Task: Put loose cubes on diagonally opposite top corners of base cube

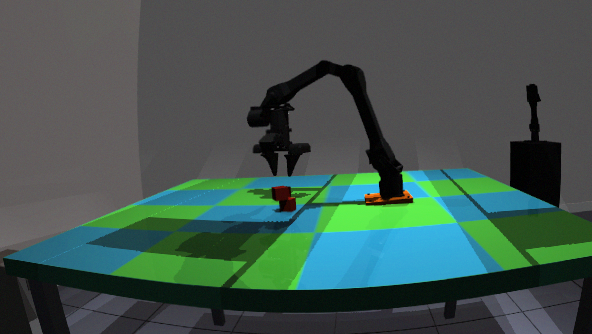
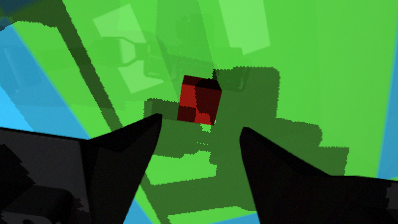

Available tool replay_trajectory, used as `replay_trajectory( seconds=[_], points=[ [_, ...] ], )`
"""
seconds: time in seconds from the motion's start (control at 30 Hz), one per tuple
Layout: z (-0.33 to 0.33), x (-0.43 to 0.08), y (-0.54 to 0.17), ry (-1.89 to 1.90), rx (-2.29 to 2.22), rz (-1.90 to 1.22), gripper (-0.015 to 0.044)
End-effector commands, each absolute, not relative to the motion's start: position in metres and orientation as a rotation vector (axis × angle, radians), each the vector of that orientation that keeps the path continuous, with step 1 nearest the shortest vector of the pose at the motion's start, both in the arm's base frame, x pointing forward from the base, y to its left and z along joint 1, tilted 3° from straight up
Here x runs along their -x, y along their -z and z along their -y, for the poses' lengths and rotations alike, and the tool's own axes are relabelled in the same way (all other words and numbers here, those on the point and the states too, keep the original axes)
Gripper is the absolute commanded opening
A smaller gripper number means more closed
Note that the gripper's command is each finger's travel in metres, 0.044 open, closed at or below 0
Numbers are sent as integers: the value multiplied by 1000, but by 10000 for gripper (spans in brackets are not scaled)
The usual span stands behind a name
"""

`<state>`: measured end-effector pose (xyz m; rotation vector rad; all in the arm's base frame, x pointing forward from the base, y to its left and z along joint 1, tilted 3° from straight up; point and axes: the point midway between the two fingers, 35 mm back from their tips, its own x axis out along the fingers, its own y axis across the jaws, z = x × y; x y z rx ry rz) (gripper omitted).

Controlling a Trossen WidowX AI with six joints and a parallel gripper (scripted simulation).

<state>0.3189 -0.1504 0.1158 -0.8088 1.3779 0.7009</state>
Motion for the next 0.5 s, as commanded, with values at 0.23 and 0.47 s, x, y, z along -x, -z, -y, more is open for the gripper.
replay_trajectory(
  seconds=[0.23, 0.47],
  points=[
    [150, -319, -97, -711, 804, -1378, 265],
    [150, -320, -87, -711, 804, -1378, 265]
  ],
)
